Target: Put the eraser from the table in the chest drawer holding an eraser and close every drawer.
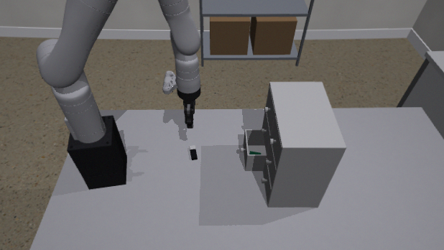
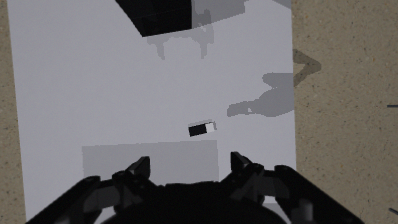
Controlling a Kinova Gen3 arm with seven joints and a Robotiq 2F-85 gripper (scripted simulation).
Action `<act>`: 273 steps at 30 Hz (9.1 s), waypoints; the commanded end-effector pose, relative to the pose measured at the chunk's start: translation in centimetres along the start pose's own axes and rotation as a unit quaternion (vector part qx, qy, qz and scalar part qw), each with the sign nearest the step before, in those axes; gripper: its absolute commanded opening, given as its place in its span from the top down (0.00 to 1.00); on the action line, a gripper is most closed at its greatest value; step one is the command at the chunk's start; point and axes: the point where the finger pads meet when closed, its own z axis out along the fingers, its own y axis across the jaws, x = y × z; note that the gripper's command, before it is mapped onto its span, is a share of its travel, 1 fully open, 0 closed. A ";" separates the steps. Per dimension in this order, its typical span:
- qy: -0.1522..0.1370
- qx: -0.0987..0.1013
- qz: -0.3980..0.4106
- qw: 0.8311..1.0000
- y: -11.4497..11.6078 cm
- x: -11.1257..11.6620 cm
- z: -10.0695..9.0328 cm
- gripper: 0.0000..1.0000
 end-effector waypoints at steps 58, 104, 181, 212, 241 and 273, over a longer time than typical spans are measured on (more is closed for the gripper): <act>-0.001 0.000 0.001 1.000 -2.6 -8.3 -4.8 0.00; 0.003 -0.006 0.170 0.985 -2.6 -9.7 -3.4 0.00; 0.017 -0.028 0.856 0.516 -2.6 -16.7 3.6 0.00; 0.019 -0.031 0.931 0.364 -2.6 -18.1 4.9 0.00; 0.019 -0.031 0.942 0.334 -2.6 -18.4 5.2 0.00; 0.019 -0.031 0.942 0.334 -2.6 -18.4 5.2 0.00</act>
